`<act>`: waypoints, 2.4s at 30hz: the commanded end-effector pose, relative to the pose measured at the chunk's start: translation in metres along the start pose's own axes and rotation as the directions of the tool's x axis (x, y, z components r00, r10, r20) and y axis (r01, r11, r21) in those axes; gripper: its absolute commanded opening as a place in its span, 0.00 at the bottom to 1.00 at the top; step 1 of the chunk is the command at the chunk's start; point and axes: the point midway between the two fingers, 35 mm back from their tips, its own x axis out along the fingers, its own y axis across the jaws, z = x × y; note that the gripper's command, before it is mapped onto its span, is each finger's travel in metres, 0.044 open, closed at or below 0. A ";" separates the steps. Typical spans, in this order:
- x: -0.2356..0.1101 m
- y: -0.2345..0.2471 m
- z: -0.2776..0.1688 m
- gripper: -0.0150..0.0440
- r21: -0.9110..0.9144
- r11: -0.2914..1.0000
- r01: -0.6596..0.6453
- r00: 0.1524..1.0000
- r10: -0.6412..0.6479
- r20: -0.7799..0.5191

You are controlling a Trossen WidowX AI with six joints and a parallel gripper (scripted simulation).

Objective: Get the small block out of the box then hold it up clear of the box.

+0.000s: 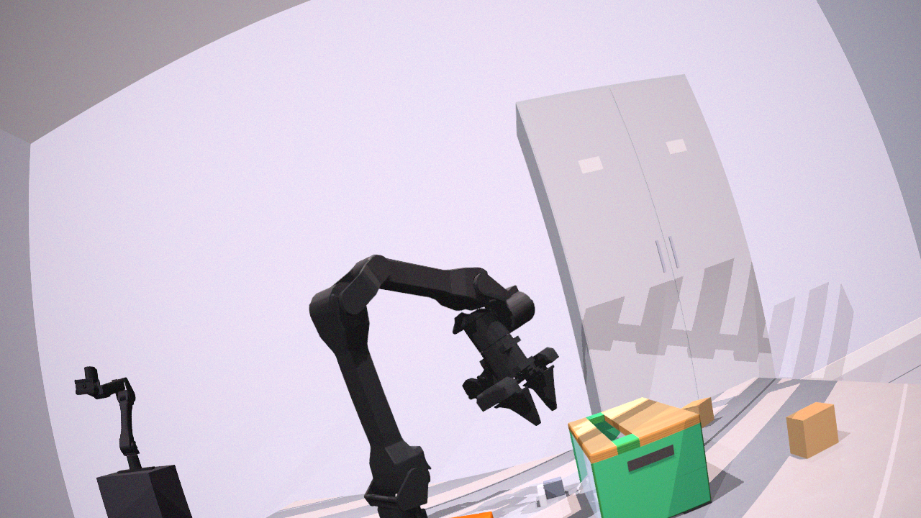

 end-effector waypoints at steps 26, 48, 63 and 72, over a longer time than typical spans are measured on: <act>0.081 0.016 0.025 0.74 -0.563 0.826 -0.018 0.997 -0.028 -0.072; 0.105 0.020 0.032 0.74 -0.563 0.826 -0.018 0.997 -0.028 -0.072; 0.127 0.026 0.040 0.74 -0.564 0.826 -0.018 0.997 -0.027 -0.072; 0.138 0.030 0.044 0.74 -0.564 0.826 -0.018 0.997 -0.027 -0.072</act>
